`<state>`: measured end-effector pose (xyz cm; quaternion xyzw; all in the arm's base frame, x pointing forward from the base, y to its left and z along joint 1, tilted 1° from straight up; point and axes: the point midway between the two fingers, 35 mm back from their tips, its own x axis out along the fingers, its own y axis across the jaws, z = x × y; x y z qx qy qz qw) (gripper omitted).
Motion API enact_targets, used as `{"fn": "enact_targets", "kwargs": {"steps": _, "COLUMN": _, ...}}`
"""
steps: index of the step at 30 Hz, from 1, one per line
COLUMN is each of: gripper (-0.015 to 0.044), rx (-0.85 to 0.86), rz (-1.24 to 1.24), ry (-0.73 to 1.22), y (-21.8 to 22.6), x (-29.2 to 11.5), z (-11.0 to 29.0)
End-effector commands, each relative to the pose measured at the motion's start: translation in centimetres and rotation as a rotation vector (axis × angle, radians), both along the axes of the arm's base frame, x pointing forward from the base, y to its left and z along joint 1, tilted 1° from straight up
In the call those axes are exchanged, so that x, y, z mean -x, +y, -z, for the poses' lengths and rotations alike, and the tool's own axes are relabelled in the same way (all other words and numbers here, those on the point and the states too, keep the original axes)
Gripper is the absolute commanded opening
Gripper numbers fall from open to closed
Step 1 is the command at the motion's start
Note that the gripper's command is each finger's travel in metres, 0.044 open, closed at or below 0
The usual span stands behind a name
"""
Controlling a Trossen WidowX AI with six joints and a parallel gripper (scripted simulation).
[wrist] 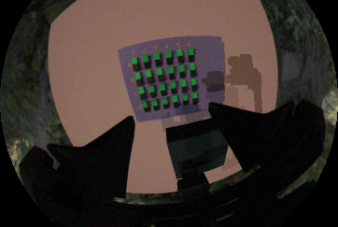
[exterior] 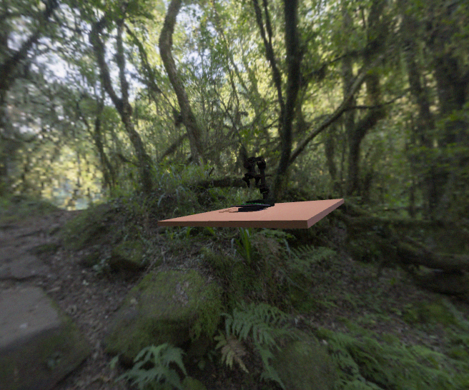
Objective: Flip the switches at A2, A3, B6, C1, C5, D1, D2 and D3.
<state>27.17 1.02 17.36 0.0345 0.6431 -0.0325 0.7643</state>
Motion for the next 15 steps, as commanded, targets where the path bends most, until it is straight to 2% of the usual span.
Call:
{"fn": "enact_targets", "kwargs": {"steps": 1, "gripper": 0.0374, "rx": 0.0, "rz": 0.0, "ry": 0.0, "y": 0.0, "x": -0.2, "z": 0.1}}
{"fn": "enact_targets", "kwargs": {"steps": 9, "gripper": 0.0164, "rx": 0.021, "rz": -0.019, "ry": 0.0, "y": 2.8, "x": -8.1, "z": 7.3}}
{"fn": "enact_targets", "kwargs": {"steps": 15, "gripper": 0.0006, "rx": 0.023, "rz": -0.02, "ry": 0.0, "y": 3.1, "x": -8.7, "z": 8.1}}
